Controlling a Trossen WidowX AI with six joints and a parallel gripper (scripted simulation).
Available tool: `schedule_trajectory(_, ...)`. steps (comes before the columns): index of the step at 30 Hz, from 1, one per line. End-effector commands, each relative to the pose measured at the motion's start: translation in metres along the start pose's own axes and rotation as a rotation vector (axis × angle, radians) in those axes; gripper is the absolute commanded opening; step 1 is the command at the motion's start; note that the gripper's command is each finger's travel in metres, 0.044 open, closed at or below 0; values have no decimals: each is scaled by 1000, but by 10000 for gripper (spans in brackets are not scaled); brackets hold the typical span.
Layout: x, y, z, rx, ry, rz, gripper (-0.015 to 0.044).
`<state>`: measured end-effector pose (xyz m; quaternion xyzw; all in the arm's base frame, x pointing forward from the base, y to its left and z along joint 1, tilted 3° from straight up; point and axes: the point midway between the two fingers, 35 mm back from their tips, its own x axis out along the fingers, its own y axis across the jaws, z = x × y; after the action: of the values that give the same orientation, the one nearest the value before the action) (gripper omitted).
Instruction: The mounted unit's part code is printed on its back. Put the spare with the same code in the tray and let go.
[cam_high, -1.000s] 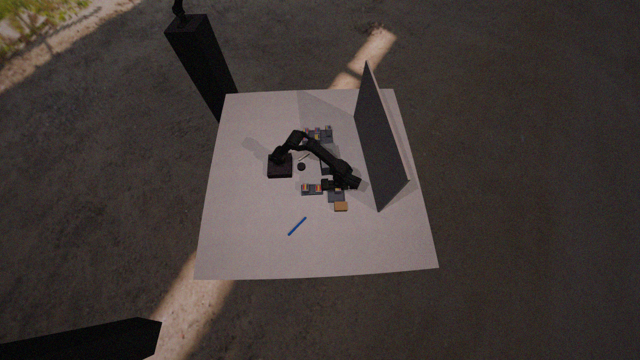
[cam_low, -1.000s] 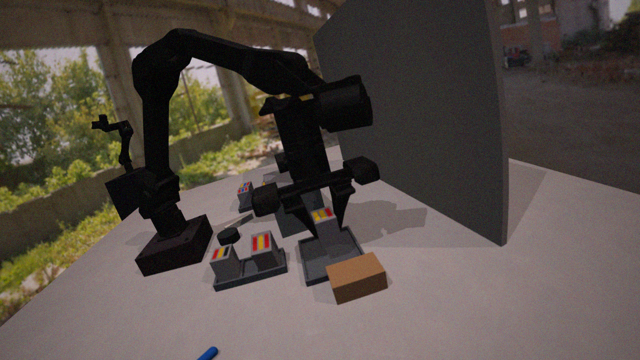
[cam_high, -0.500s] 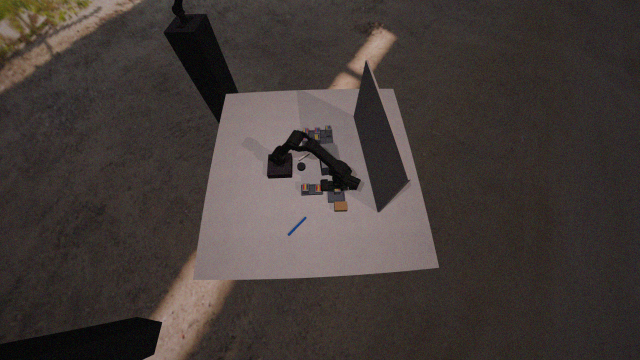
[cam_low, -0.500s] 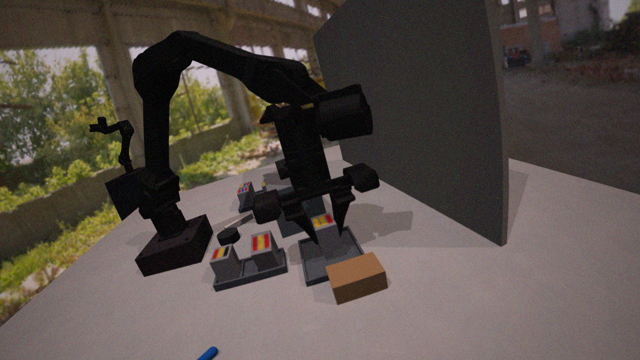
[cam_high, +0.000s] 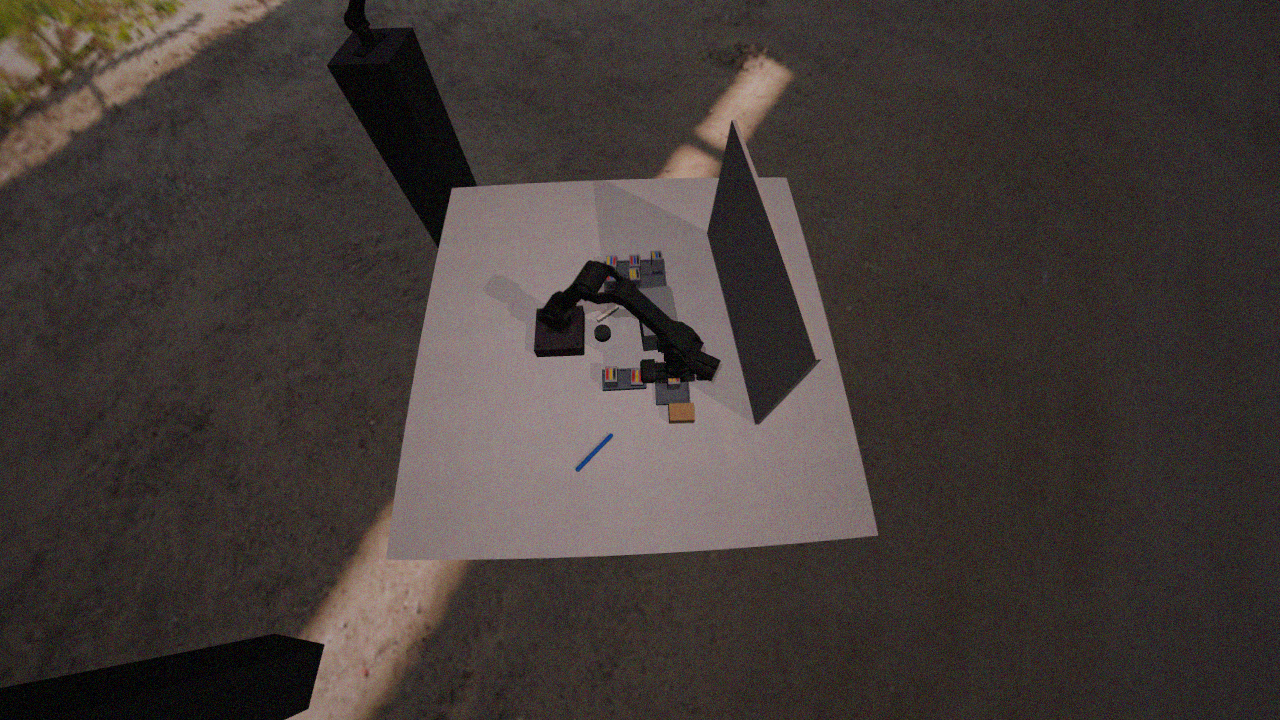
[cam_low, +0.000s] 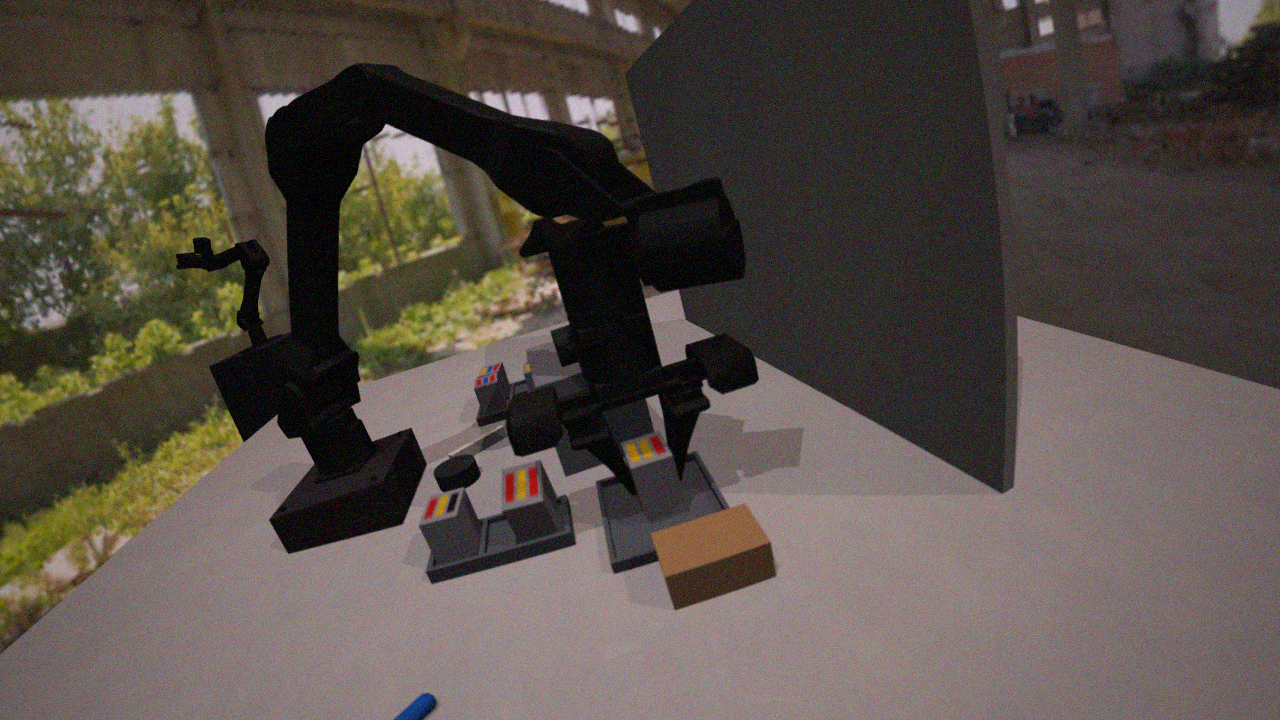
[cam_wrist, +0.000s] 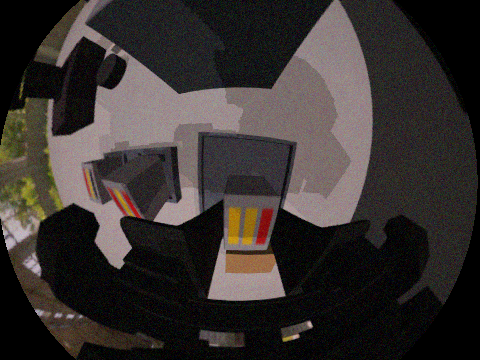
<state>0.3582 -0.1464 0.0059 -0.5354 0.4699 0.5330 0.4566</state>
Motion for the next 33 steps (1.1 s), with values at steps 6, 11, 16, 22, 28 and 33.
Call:
schedule_trajectory(6,0,0,0,0,0,-1,341)
schedule_trajectory(11,-3,-1,0,0,1,-1,440)
schedule_trajectory(16,-81,-3,-2,-2,2,3,440)
schedule_trajectory(22,-107,1,0,-3,3,5,440)
schedule_trajectory(28,-108,-3,-2,-5,15,-26,440)
schedule_trajectory(33,-108,-3,-2,-5,15,-26,440)
